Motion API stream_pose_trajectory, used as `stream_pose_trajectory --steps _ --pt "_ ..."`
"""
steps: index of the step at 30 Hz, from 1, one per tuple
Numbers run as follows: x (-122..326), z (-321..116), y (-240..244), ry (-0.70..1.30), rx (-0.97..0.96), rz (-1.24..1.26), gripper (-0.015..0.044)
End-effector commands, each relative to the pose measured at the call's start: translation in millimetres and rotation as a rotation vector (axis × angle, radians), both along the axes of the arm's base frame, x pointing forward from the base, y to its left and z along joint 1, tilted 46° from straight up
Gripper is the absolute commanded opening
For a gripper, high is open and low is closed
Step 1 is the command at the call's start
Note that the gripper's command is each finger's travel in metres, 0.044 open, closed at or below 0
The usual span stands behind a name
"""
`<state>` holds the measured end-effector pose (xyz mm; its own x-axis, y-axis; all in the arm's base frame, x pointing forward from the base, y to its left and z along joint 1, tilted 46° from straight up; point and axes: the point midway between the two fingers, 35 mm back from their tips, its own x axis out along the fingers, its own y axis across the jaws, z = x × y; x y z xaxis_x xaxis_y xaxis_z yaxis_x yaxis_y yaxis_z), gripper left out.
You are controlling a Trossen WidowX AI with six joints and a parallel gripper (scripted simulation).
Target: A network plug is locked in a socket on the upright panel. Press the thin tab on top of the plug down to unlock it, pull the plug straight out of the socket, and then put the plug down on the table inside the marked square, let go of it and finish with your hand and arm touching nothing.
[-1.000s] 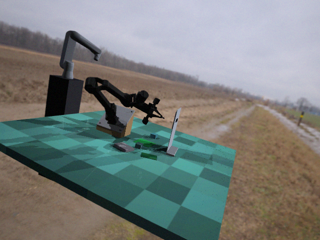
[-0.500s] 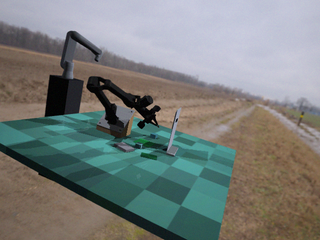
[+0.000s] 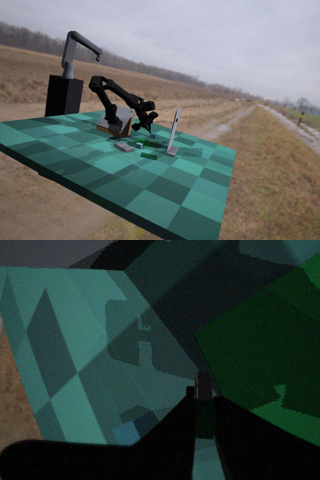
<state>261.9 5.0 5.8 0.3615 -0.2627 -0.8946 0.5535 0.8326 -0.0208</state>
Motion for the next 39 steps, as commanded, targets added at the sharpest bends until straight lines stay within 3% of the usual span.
stream_pose_trajectory --steps 1,39 --pt "-9.1 -1.9 -8.4 0.073 -0.029 -0.008 0.0000" --pt "-12.0 -35.4 -43.1 0.073 -0.031 -0.009 0.0000"
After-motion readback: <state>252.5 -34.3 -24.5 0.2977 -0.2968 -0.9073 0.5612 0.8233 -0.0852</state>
